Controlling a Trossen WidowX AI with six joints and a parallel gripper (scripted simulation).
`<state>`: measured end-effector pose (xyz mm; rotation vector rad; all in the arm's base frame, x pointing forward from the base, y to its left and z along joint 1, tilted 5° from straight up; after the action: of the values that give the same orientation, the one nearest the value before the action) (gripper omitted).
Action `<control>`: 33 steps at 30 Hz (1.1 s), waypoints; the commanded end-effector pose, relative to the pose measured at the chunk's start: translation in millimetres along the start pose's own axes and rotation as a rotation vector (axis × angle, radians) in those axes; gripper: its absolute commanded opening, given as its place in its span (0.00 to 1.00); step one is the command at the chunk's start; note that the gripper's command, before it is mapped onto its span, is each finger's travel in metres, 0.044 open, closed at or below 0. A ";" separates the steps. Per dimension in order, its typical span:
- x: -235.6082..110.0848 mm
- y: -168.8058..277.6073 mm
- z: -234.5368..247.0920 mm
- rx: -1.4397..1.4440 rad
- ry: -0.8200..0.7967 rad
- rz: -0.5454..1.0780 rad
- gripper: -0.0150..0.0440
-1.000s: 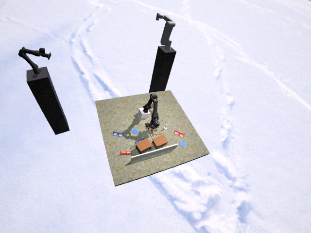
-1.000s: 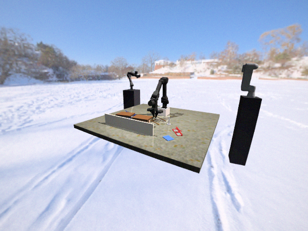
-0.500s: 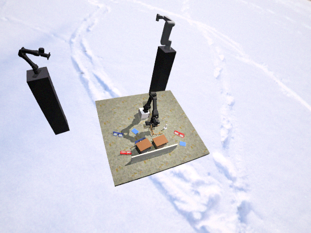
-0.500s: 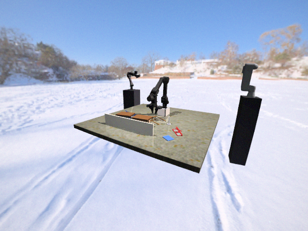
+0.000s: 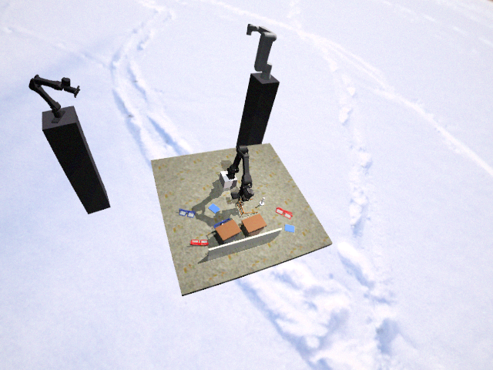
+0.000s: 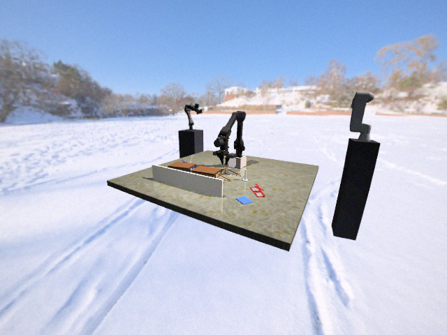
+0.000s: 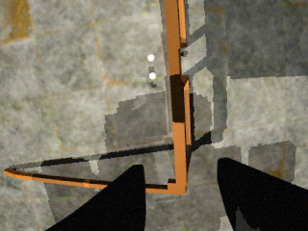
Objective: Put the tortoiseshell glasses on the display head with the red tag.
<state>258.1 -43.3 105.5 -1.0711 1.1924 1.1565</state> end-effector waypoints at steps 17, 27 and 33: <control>23.5 -2.1 -0.1 -0.006 0.002 0.000 0.49; 39.9 -1.9 -0.1 -0.006 0.002 0.001 0.49; 49.6 -1.2 -0.1 -0.006 0.002 0.001 0.49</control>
<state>261.8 -40.1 61.7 -1.0815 1.1848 1.1608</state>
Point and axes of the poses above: the point midway between the two fingers, 35 mm back from their tips, its own x axis out along the fingers, its own z axis across the jaws, y = z × x, the point moved 9 cm from there along -x, back along the fingers, and after that the axes turned 5 degrees about -x, right-handed, at the moved point
